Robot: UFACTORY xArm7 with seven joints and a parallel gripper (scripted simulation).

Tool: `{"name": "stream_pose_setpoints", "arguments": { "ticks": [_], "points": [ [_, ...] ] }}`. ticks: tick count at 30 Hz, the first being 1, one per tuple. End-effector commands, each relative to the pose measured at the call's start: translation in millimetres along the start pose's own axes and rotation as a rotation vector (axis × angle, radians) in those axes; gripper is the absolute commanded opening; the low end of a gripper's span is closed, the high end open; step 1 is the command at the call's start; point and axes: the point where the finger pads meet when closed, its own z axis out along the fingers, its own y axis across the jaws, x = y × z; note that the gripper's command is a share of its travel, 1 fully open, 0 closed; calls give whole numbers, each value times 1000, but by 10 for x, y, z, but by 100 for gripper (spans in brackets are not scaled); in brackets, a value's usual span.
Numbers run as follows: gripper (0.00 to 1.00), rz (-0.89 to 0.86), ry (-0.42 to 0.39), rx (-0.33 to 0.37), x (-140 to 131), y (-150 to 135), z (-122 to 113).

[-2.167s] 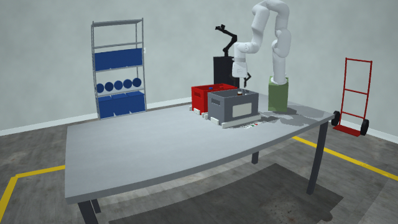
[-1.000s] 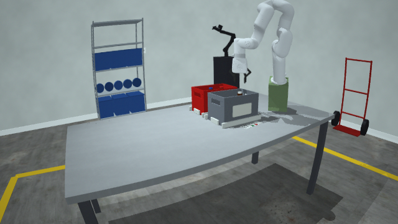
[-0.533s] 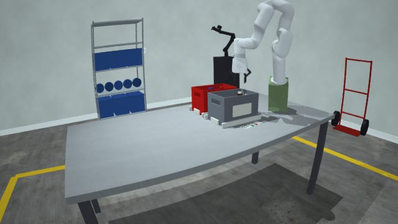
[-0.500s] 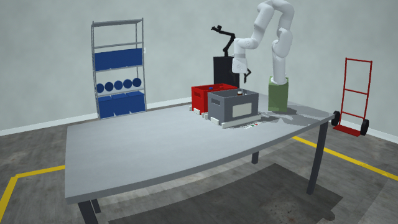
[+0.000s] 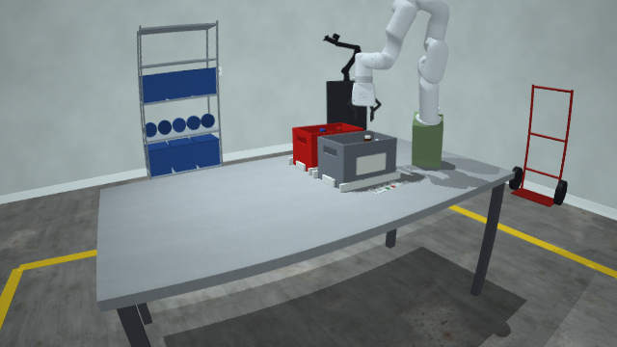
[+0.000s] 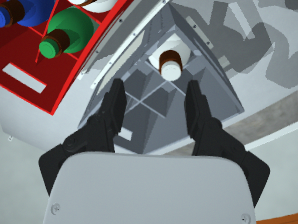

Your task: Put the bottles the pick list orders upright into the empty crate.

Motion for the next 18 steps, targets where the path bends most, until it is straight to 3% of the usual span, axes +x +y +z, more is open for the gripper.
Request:
{"name": "stream_pose_setpoints", "arguments": {
  "ticks": [1,18],
  "points": [
    [65,-4,-3,0,94,-126,3],
    [65,-3,-2,1,630,-655,4]
  ]
}}
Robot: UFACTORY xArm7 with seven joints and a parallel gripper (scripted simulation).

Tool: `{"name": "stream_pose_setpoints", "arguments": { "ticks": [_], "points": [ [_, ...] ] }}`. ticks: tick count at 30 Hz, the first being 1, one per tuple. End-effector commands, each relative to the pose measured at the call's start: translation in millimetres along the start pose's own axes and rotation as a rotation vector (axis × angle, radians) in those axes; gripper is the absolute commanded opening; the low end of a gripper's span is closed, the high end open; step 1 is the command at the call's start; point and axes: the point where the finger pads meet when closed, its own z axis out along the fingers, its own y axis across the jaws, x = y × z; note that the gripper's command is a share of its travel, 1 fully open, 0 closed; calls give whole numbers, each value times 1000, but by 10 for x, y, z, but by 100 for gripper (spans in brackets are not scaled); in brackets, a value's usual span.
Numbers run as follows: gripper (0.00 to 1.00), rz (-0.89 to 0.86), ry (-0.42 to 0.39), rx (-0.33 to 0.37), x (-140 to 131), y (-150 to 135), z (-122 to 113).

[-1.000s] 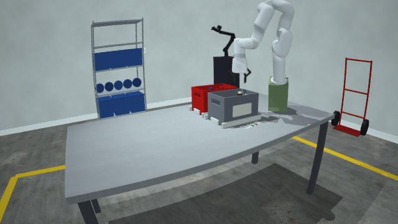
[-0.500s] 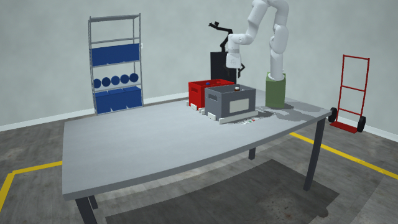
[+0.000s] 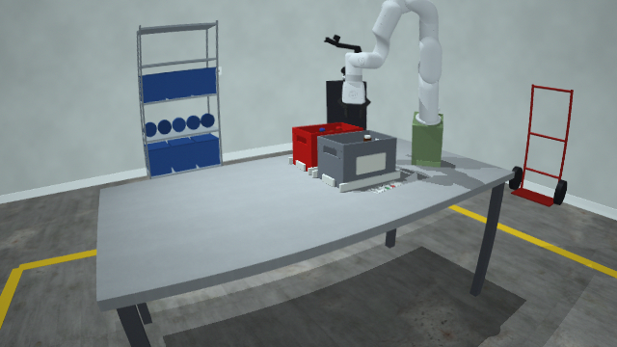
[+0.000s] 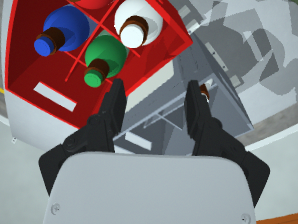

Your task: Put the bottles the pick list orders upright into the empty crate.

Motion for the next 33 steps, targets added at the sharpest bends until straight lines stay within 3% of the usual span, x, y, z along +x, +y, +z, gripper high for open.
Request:
{"name": "stream_pose_setpoints", "arguments": {
  "ticks": [1,6,19,33],
  "points": [
    [65,-2,-3,1,115,-152,4],
    [65,-2,-3,1,271,-305,5],
    [65,-2,-3,1,271,-305,5],
    [65,-2,-3,1,271,-305,165]
  ]
}}
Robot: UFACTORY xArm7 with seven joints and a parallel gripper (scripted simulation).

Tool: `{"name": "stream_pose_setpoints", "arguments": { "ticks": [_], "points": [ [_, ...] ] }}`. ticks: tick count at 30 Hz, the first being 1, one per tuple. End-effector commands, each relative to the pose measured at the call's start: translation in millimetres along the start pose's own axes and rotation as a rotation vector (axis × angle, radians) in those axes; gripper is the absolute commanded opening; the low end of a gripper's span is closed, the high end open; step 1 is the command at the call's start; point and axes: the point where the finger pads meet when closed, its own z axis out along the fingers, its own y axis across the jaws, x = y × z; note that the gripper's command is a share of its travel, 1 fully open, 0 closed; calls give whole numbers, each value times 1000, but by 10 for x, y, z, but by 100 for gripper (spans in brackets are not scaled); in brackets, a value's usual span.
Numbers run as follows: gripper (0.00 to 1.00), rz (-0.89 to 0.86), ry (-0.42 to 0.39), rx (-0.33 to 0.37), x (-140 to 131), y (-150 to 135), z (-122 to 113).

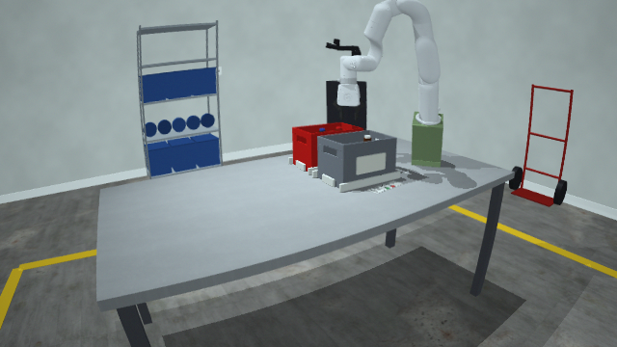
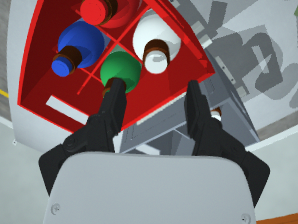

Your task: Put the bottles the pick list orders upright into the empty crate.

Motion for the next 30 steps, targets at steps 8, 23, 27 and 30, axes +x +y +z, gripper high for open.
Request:
{"name": "stream_pose_setpoints", "arguments": {
  "ticks": [8,23,27,30],
  "points": [
    [65,0,0,5,2,-20,121],
    [65,0,0,5,2,-20,294],
    [65,0,0,5,2,-20,348],
    [65,0,0,5,2,-20,388]
  ]
}}
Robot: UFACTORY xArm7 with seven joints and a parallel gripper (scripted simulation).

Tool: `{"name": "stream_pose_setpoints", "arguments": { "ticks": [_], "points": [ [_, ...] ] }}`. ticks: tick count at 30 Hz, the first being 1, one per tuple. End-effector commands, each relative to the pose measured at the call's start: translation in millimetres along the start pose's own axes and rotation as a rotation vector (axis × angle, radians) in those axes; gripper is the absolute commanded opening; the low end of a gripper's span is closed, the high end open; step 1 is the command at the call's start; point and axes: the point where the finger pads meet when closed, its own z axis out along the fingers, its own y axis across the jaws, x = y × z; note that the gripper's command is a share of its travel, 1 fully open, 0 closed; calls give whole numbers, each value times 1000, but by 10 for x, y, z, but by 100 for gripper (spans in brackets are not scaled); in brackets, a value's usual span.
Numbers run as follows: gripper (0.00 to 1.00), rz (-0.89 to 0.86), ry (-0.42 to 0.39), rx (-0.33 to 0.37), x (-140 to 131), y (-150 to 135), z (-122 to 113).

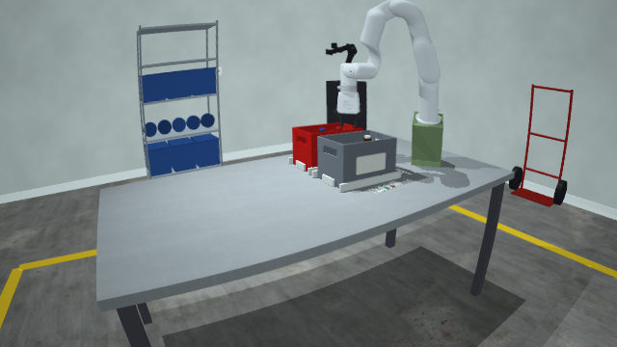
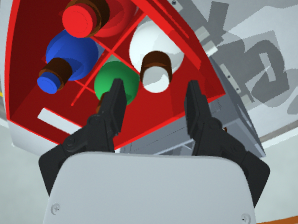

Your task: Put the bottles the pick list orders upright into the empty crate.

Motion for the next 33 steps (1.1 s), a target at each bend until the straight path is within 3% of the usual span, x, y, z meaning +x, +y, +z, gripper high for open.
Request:
{"name": "stream_pose_setpoints", "arguments": {
  "ticks": [1,33],
  "points": [
    [65,0,0,4,2,-16,51],
    [65,0,0,4,3,-16,365]
  ]
}}
